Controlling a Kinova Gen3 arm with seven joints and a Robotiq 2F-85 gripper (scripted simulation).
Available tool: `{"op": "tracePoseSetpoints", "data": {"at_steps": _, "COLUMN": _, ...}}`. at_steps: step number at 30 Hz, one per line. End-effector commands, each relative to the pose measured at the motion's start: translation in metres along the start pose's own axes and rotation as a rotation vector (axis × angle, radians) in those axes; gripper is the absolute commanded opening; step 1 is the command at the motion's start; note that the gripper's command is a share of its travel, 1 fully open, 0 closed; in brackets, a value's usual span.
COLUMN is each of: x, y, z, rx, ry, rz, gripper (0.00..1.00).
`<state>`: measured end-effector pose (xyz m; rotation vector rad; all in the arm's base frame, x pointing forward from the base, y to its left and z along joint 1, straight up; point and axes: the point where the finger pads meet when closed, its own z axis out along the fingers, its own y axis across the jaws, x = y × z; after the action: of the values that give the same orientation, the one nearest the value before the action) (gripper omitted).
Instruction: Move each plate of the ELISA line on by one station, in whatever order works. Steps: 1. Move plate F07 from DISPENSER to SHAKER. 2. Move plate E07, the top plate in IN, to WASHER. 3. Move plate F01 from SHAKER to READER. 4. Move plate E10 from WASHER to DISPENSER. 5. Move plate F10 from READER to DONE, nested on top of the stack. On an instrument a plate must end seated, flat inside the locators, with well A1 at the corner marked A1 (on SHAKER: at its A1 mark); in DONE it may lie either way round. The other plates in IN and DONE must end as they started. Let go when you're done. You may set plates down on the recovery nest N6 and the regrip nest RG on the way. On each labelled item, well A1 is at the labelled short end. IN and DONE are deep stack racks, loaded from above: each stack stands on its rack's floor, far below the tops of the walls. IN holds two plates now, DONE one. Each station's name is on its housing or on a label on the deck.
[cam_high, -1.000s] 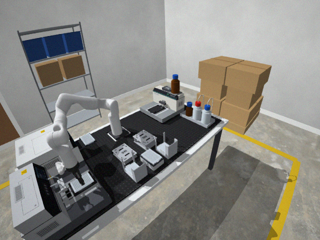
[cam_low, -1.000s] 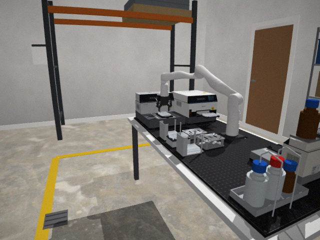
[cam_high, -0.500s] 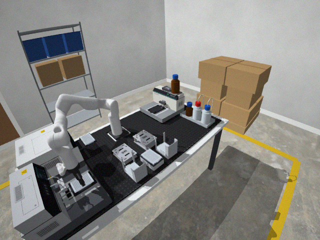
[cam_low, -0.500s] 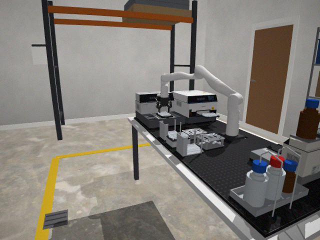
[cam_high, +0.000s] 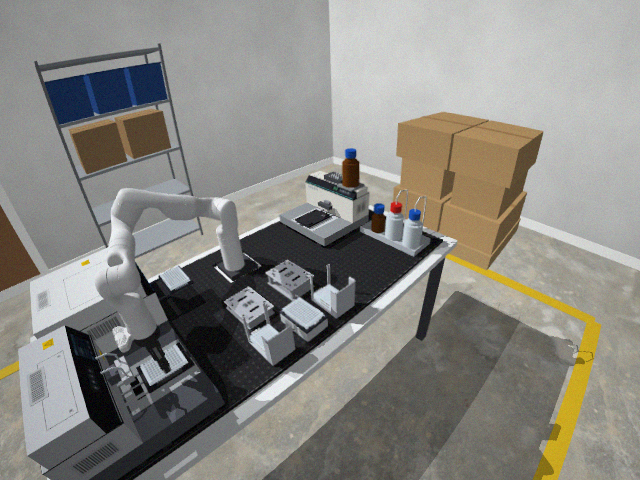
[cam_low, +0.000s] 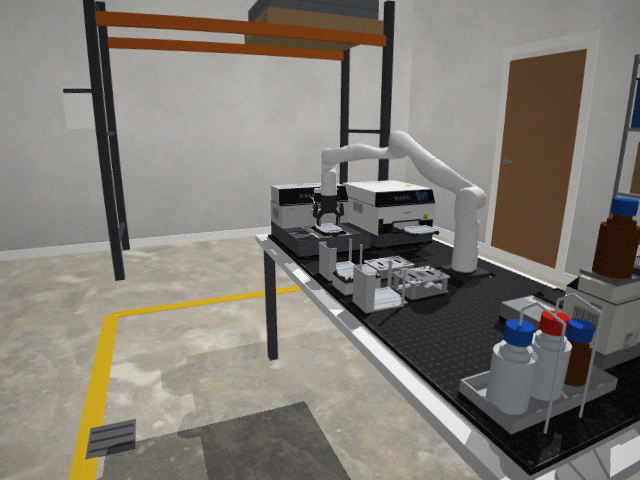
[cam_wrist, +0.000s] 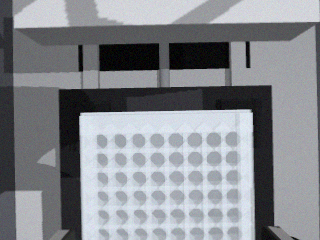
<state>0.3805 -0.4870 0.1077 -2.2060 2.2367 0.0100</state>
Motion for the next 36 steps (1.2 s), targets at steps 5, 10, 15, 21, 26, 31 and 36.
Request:
{"op": "tracePoseSetpoints", "data": {"at_steps": 5, "x": 0.0004, "y": -0.0004, "z": 0.0009, "rx": 0.002, "ry": 0.002, "rz": 0.000, "gripper": 1.00}}
{"op": "tracePoseSetpoints", "data": {"at_steps": 10, "x": 0.0004, "y": -0.0004, "z": 0.0019, "rx": 0.002, "ry": 0.002, "rz": 0.000, "gripper": 1.00}}
{"op": "tracePoseSetpoints", "data": {"at_steps": 15, "x": 0.0004, "y": -0.0004, "z": 0.0036, "rx": 0.002, "ry": 0.002, "rz": 0.000, "gripper": 1.00}}
{"op": "tracePoseSetpoints", "data": {"at_steps": 21, "x": 0.0004, "y": -0.0004, "z": 0.0056, "rx": 0.002, "ry": 0.002, "rz": 0.000, "gripper": 1.00}}
{"op": "tracePoseSetpoints", "data": {"at_steps": 26, "x": 0.0004, "y": -0.0004, "z": 0.0066, "rx": 0.002, "ry": 0.002, "rz": 0.000, "gripper": 1.00}}
{"op": "tracePoseSetpoints", "data": {"at_steps": 31, "x": 0.0004, "y": -0.0004, "z": 0.0082, "rx": 0.002, "ry": 0.002, "rz": 0.000, "gripper": 1.00}}
{"op": "tracePoseSetpoints", "data": {"at_steps": 36, "x": 0.0004, "y": -0.0004, "z": 0.0086, "rx": 0.002, "ry": 0.002, "rz": 0.000, "gripper": 1.00}}
